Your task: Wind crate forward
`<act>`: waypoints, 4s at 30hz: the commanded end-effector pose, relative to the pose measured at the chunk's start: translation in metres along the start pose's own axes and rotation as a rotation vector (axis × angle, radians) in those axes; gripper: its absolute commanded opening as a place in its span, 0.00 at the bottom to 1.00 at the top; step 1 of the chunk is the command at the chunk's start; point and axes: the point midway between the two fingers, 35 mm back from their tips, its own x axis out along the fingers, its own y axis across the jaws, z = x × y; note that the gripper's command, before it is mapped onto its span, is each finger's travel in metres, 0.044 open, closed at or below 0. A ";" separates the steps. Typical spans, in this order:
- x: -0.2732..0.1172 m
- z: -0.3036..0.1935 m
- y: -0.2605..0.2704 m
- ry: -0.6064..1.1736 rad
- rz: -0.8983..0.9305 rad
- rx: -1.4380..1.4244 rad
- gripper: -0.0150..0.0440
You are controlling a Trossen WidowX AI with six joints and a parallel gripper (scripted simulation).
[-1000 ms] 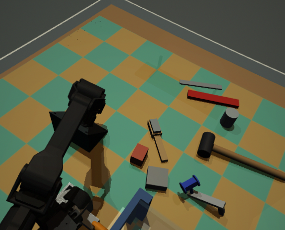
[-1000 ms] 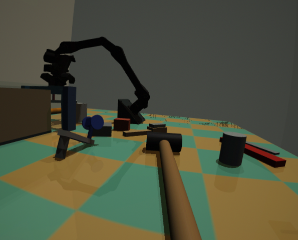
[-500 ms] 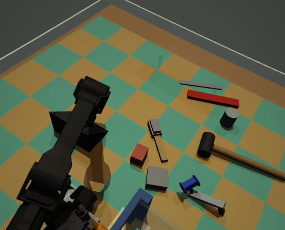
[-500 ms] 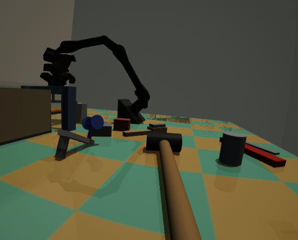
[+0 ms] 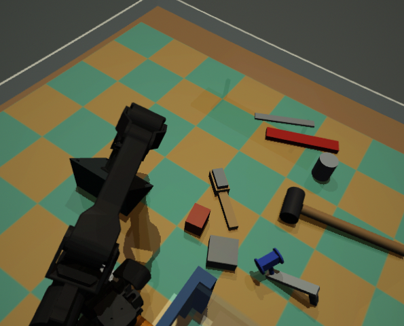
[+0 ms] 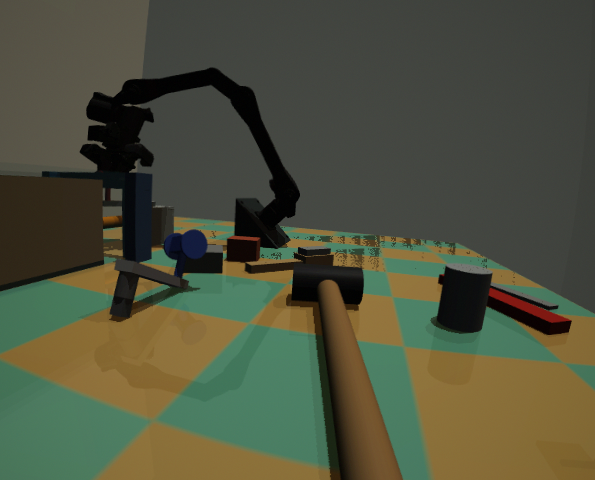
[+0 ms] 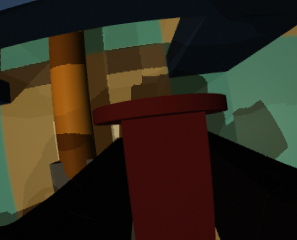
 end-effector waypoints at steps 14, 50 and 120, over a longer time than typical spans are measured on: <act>0.008 0.007 0.029 0.005 0.030 0.010 0.25; 0.007 0.005 0.070 0.005 0.033 0.012 0.25; -0.014 -0.037 0.130 0.009 0.036 0.017 0.25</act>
